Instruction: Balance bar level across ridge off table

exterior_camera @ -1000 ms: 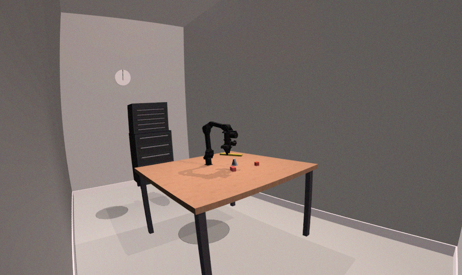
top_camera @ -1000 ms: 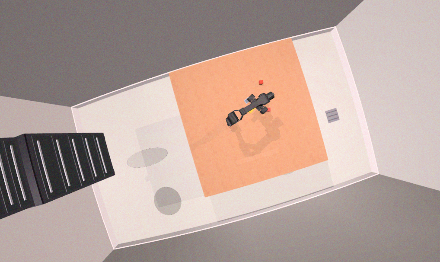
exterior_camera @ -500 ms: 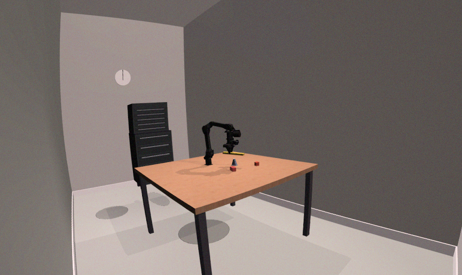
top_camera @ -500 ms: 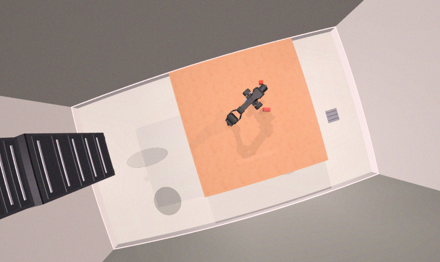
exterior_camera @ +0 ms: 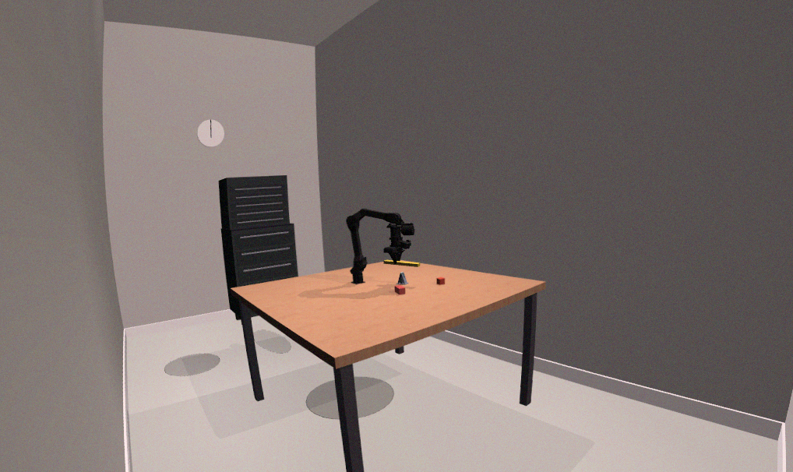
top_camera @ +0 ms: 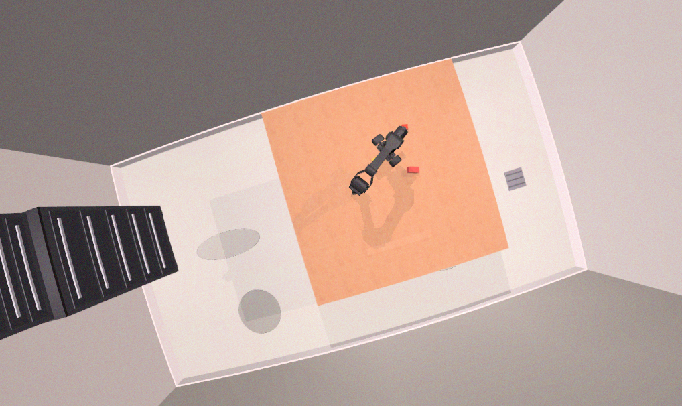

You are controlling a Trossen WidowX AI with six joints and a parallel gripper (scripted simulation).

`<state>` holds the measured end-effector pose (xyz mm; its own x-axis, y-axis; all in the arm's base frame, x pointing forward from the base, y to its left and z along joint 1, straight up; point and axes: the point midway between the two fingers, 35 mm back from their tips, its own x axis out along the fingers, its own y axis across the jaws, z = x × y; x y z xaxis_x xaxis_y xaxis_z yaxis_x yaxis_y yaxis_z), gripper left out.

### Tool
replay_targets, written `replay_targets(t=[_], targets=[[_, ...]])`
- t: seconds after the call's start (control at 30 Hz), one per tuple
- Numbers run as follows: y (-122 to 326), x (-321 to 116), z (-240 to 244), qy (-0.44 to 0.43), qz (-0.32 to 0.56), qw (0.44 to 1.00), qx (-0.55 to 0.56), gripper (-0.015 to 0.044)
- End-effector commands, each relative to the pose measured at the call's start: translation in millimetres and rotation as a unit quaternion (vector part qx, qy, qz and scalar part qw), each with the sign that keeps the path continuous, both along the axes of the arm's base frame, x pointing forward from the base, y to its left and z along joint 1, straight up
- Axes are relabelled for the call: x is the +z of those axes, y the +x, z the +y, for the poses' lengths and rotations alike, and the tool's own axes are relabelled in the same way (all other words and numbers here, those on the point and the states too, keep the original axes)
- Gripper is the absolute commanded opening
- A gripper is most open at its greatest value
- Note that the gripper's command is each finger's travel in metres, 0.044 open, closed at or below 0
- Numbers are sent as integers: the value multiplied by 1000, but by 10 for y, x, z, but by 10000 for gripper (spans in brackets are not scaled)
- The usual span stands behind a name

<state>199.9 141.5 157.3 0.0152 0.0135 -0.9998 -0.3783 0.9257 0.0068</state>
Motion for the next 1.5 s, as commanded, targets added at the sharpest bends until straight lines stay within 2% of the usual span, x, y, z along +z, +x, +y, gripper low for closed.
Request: replay_targets(t=[0.0, 0.67, 1.47], targets=[[-6, -53, 13, 0, -2, 1000, -3, 0], [-3, -373, 11, 0, -2, 1000, -4, 0], [-1, -377, 13, 0, -2, 1000, -4, 0]])
